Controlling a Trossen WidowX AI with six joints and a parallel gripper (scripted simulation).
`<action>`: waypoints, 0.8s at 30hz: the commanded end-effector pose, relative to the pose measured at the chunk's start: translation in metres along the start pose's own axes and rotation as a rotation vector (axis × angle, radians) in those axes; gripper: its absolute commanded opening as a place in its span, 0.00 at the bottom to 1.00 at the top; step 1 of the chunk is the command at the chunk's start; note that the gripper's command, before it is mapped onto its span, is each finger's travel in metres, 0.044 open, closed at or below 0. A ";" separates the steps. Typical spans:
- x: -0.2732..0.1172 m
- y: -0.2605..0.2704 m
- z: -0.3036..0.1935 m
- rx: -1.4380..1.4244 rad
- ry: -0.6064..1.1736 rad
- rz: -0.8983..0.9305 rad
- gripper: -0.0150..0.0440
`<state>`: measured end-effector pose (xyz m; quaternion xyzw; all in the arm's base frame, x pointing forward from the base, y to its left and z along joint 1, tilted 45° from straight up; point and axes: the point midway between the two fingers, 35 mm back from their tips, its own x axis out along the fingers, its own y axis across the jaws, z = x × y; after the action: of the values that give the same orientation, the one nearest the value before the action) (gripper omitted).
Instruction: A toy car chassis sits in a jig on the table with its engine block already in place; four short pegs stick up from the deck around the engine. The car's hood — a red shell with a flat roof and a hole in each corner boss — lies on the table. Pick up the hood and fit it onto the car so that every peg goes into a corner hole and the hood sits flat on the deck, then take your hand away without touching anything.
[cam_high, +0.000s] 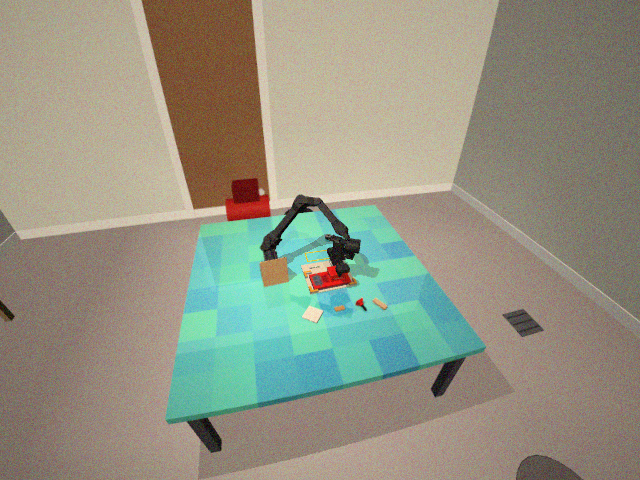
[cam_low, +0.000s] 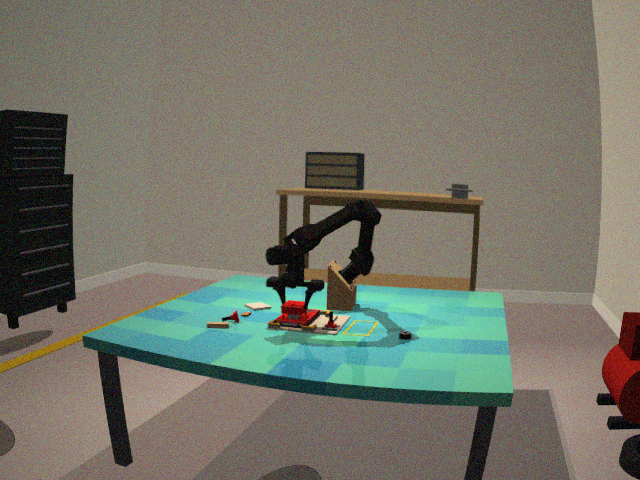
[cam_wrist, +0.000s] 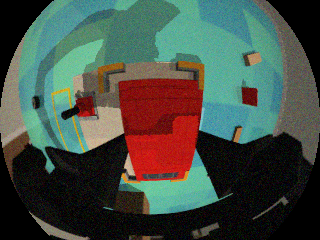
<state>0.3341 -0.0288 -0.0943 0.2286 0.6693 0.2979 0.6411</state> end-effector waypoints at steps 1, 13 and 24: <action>0.002 0.000 0.000 0.005 -0.003 0.003 0.25; 0.008 0.000 0.001 0.005 -0.003 0.003 0.25; 0.013 0.000 0.001 0.005 -0.003 0.003 0.25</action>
<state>0.3339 -0.0205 -0.1027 0.2285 0.6694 0.2984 0.6408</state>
